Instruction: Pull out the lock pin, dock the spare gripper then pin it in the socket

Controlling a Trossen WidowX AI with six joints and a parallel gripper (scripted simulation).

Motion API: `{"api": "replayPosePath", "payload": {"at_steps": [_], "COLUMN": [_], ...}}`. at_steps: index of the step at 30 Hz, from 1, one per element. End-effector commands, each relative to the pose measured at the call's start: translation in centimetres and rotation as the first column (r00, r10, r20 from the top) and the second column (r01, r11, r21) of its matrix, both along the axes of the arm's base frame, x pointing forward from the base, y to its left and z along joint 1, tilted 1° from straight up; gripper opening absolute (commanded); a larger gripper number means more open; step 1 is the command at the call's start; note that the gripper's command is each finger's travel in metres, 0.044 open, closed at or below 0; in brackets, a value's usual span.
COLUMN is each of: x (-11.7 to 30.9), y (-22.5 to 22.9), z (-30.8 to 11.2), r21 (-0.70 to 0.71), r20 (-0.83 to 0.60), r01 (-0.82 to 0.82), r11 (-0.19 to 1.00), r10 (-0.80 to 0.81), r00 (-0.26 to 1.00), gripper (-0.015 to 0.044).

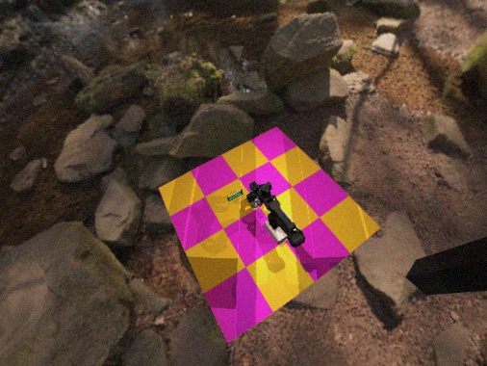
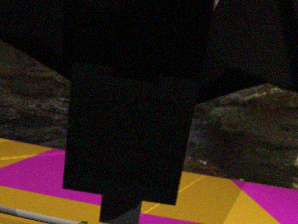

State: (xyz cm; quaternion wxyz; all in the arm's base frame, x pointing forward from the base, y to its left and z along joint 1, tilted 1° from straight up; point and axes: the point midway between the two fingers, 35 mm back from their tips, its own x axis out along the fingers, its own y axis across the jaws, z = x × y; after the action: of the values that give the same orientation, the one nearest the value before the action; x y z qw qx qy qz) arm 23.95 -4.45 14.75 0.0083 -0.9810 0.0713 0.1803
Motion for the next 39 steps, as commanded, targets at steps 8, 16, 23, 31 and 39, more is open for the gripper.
{"api": "replayPosePath", "payload": {"at_steps": [8, 16, 23, 31, 39], "x": [0.4, 0.6, 0.8, 1.1, 1.3], "y": [0.1, 0.1, 0.0, 0.0, -0.1], "z": [-0.8, -2.0, -3.0, -4.3, -5.5], "r21": [0.012, 0.012, 0.012, 0.011, 0.010], "r20": [0.022, 0.022, 0.022, 0.022, 0.021], "r01": [-0.001, -0.001, -0.001, -0.002, -0.002], "r11": [1.000, 1.000, 1.000, 1.000, 1.000], "r10": [0.001, 0.001, 0.001, 0.002, 0.002], "r00": [1.000, 1.000, 1.000, 1.000, 1.000], "gripper": [0.0000, 0.0000, 0.0000, 0.0000, 0.0000]}}
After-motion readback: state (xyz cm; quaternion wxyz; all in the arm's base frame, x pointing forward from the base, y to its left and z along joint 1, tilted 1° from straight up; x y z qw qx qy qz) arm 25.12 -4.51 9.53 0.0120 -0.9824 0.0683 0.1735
